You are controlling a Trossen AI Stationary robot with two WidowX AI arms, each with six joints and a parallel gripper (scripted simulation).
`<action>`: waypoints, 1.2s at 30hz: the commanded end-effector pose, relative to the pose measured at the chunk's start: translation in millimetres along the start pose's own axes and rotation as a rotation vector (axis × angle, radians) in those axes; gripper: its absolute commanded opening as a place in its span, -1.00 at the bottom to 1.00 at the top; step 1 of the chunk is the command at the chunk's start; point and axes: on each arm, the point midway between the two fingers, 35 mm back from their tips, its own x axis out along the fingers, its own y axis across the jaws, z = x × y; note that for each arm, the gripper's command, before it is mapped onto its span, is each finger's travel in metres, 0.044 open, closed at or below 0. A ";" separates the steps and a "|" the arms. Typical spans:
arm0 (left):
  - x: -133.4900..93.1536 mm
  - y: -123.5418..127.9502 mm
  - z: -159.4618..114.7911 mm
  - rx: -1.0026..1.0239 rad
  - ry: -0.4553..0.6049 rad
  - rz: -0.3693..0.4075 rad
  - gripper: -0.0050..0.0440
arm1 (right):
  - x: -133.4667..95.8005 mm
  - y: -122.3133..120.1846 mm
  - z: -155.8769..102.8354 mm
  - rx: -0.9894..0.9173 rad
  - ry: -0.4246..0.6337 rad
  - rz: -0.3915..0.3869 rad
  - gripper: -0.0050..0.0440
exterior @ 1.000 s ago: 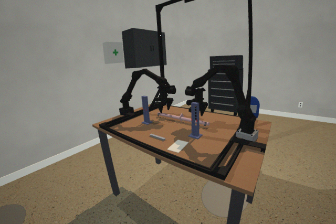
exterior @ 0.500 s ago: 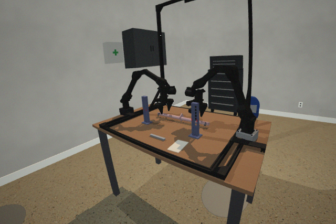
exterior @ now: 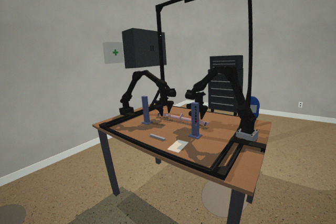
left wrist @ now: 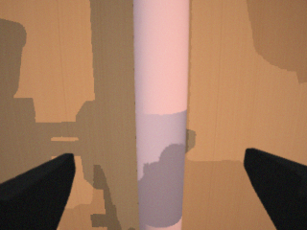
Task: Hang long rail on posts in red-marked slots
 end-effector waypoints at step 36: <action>8.7 0.3 -4.6 0.000 0.019 0.002 -0.67 | 9.0 0.7 3.6 0.000 -0.017 0.004 -0.67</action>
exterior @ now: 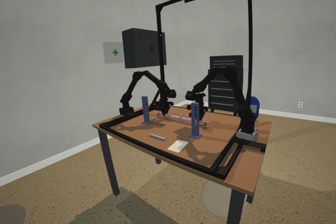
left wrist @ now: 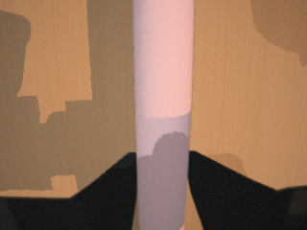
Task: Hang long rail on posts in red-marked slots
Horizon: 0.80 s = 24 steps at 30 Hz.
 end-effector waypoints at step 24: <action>-37.1 0.2 1.9 0.000 0.002 0.001 -0.80 | -36.5 0.4 -0.4 0.000 -0.002 0.001 -0.80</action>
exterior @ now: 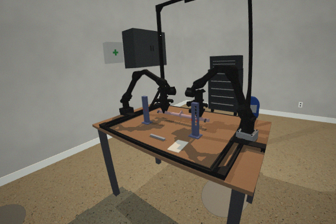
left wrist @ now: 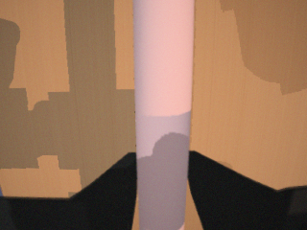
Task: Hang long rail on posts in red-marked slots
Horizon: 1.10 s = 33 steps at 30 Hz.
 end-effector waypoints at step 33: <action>-7.1 -3.8 -0.4 0.000 0.004 0.124 -0.80 | -9.9 -3.6 -0.4 0.000 -0.001 0.125 -0.80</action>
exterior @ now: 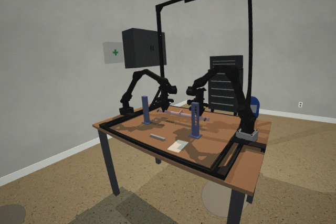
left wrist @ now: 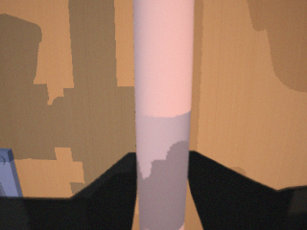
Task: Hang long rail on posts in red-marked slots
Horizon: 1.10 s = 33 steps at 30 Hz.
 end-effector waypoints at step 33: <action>0.1 -10.7 -0.5 0.005 0.007 0.299 -0.80 | -1.7 -11.2 -1.2 0.000 -0.001 0.299 -0.80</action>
